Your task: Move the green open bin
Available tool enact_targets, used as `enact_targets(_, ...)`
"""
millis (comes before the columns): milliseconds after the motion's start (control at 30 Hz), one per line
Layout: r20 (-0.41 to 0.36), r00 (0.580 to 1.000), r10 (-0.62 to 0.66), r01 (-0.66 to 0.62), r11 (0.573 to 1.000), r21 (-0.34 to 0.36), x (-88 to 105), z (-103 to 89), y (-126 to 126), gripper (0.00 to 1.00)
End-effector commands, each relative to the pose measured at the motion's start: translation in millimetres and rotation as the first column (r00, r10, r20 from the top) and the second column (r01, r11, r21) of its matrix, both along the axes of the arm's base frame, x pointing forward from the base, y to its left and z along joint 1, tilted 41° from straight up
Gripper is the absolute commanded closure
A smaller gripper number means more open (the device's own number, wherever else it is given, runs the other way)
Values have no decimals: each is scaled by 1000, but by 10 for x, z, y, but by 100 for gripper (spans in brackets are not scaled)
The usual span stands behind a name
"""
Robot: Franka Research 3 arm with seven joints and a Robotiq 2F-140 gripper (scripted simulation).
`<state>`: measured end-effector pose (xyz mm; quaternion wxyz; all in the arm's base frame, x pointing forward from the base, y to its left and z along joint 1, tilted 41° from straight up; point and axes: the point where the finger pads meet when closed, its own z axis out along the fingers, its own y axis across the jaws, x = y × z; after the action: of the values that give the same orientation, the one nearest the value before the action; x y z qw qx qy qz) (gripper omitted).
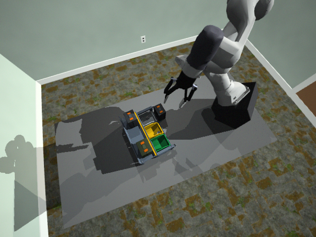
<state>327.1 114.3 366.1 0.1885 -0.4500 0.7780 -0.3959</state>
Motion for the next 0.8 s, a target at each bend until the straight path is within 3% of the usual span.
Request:
enact_targets(0, 24, 999, -25, 24, 999, 36, 6, -3, 22, 43)
enact_targets(67, 31, 999, -34, 33, 999, 36, 2, -1, 8, 43)
enact_targets(200, 127, 980, -153, 133, 979, 156, 5, -1, 21, 43)
enact_targets(633, 116, 984, -137, 121, 983, 134, 1, 1, 10, 43)
enact_targets(767, 127, 980, -153, 133, 979, 156, 5, 0, 17, 43)
